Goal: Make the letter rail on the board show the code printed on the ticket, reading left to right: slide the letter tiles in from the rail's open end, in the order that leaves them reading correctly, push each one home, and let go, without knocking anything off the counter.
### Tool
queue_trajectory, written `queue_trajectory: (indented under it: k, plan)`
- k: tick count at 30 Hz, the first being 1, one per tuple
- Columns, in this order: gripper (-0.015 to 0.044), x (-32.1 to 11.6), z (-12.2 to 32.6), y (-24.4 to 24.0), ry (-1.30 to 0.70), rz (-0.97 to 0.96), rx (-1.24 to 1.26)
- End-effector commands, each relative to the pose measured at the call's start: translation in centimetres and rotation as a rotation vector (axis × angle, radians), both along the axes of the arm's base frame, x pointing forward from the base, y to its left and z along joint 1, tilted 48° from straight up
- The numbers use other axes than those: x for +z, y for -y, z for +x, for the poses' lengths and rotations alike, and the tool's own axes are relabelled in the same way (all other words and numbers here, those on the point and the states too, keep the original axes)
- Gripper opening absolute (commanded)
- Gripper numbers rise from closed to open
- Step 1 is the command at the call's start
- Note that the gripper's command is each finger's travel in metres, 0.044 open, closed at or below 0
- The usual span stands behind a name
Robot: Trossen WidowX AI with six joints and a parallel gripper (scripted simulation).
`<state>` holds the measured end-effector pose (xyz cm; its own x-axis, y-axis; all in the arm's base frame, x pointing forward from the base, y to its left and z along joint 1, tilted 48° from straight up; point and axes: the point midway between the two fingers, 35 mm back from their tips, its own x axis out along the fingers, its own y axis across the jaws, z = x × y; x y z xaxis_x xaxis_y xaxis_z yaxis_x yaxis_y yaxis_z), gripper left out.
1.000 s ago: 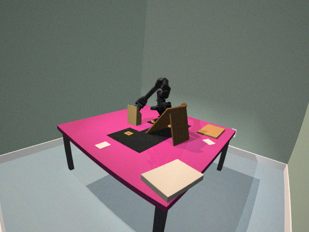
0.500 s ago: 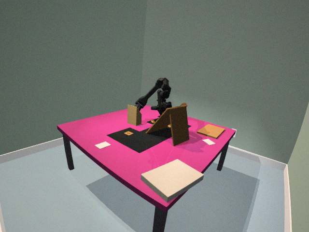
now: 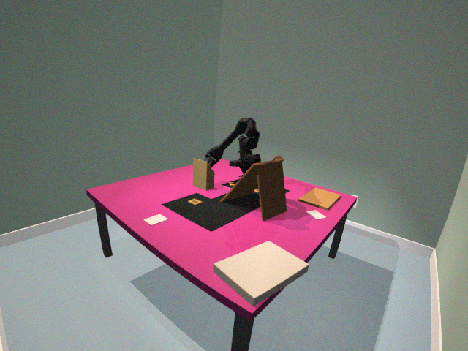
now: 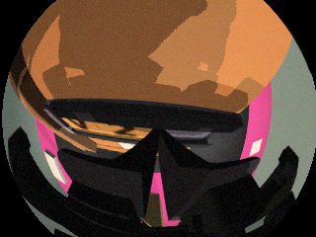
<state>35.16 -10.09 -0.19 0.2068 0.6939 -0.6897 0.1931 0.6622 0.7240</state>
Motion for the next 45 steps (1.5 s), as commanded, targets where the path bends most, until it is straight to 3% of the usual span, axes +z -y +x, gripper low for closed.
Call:
queue_trajectory:
  k: [1, 33, 45]
  plan:
    - [0.0, 0.2, 0.1, -0.1, 0.0, 0.004, -0.004]
    - [0.0, 1.7, -2.3, 1.0, -0.002, 0.004, -0.004]
    - [0.0315, 10.0, -7.5, 3.9, 0.261, -0.079, -0.34]
